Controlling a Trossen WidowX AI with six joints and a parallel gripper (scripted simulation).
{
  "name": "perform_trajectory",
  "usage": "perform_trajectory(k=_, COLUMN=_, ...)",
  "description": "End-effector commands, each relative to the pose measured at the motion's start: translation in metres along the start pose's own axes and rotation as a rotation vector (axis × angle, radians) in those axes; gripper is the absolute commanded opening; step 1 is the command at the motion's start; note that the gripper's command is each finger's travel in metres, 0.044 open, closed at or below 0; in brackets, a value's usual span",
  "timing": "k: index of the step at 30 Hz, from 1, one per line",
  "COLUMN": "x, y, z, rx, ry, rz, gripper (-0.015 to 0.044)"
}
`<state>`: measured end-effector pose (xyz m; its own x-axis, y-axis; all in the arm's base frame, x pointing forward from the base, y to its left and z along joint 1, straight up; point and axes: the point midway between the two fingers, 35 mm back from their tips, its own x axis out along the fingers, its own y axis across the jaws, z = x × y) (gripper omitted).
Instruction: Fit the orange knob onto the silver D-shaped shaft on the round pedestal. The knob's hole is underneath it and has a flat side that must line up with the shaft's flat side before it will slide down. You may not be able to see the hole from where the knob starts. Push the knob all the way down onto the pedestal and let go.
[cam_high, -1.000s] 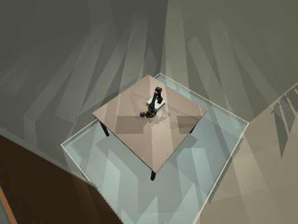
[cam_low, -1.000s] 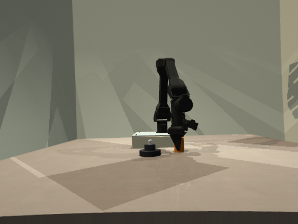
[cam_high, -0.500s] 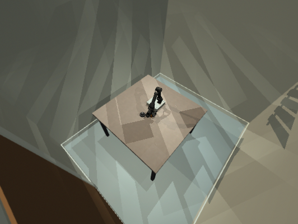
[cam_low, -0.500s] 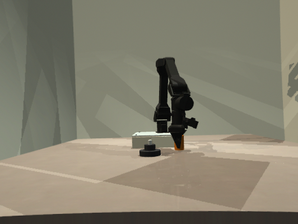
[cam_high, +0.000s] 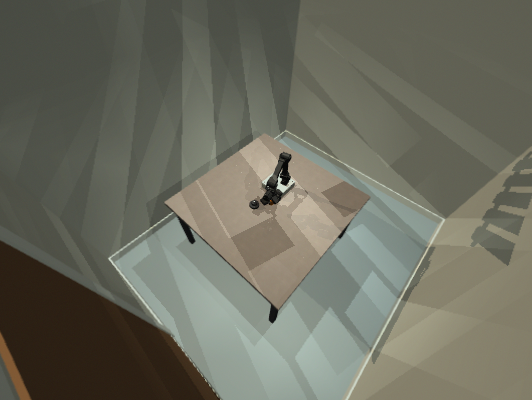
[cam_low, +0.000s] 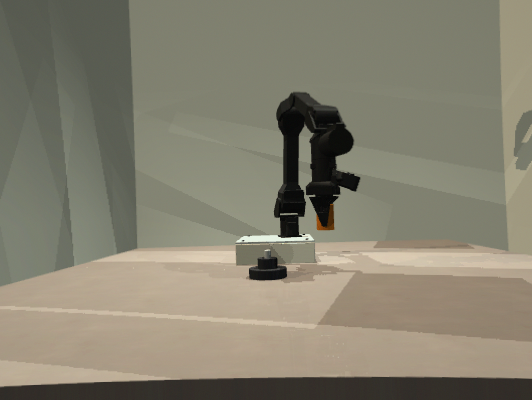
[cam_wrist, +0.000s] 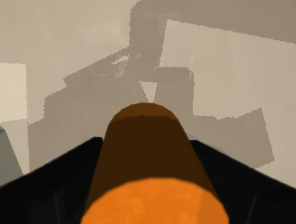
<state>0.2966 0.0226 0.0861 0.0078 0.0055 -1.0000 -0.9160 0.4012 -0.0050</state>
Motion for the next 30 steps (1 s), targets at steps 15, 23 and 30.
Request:
perform_trajectory(k=15, x=-0.044, y=0.008, z=0.004, rx=0.001, ry=-0.005, rz=-0.075, gripper=0.0000)
perform_trajectory(k=23, x=-0.058, y=0.015, z=0.006, rx=-0.002, ry=-0.003, rz=-0.238, gripper=0.0000)
perform_trajectory(k=30, x=-0.073, y=0.022, z=0.008, rx=-0.002, ry=-0.002, rz=-0.388, gripper=0.0000)
